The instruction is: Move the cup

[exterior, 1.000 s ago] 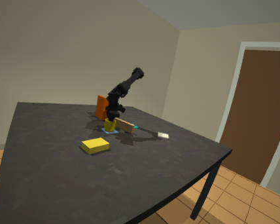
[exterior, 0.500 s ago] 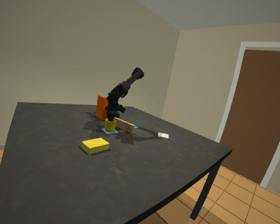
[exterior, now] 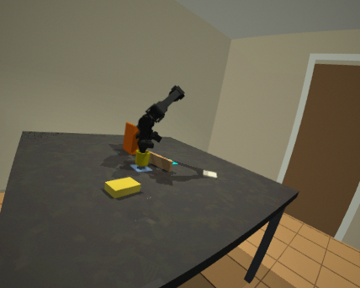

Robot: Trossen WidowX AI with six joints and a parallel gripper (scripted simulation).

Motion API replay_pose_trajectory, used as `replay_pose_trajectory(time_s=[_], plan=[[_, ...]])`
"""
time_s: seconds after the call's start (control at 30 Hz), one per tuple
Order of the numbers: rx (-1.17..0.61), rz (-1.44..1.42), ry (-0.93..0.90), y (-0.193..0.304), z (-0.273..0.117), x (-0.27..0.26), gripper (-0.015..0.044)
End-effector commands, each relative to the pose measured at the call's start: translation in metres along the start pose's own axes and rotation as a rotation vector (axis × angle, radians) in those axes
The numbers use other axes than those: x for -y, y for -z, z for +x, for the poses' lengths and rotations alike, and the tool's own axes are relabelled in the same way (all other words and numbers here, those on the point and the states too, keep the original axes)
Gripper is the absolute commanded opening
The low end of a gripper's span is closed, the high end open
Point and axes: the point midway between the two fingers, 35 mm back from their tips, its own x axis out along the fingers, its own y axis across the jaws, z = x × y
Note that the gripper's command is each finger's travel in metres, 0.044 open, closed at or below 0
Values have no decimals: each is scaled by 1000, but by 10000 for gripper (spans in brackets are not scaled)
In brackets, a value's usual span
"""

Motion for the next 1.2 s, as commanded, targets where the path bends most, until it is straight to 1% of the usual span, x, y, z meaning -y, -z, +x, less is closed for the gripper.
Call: replay_pose_trajectory(time_s=[0.0, 0.4, 1.17], plan=[[-7, -11, 13, 1, -19, 5, 0], [-3, -6, 10, 1, -68, 0, 0], [2, 4, 10, -2, -64, -3, 0]])
